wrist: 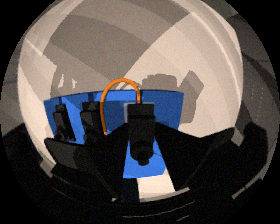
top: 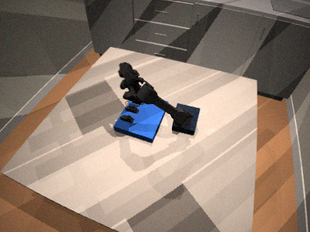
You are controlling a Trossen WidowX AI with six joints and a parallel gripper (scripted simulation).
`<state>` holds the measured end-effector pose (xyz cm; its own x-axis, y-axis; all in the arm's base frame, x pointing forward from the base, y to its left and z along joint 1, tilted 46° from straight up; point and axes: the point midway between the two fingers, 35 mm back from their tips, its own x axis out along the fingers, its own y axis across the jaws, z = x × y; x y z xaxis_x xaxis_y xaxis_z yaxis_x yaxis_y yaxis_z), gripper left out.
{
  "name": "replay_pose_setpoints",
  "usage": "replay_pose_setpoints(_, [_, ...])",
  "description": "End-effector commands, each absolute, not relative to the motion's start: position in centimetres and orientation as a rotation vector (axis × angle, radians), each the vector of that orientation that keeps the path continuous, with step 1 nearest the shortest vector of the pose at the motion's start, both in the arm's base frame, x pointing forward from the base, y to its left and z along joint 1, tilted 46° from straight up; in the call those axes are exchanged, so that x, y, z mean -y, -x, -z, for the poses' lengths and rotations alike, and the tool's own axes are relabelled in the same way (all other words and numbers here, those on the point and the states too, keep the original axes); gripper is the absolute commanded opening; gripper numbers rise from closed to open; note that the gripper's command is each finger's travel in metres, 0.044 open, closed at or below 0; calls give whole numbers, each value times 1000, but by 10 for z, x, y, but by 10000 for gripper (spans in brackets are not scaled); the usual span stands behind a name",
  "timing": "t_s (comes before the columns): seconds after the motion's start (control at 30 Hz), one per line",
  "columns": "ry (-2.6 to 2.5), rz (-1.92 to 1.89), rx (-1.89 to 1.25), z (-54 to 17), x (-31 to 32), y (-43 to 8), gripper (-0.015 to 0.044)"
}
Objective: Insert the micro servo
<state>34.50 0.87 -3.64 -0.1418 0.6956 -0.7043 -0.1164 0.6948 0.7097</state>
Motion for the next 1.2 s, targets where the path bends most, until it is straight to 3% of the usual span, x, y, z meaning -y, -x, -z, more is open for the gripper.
replay_pose_setpoints(0.0, [-497,-753,-1565,39,-11,-344,0])
replay_pose_setpoints(0.87, [-498,-754,-1565,54,-27,-341,0])
replay_pose_setpoints(1.1, [-498,-754,-1565,53,-26,-341,184])
replay_pose_setpoints(1.17, [-498,-754,-1565,51,-24,-342,188])
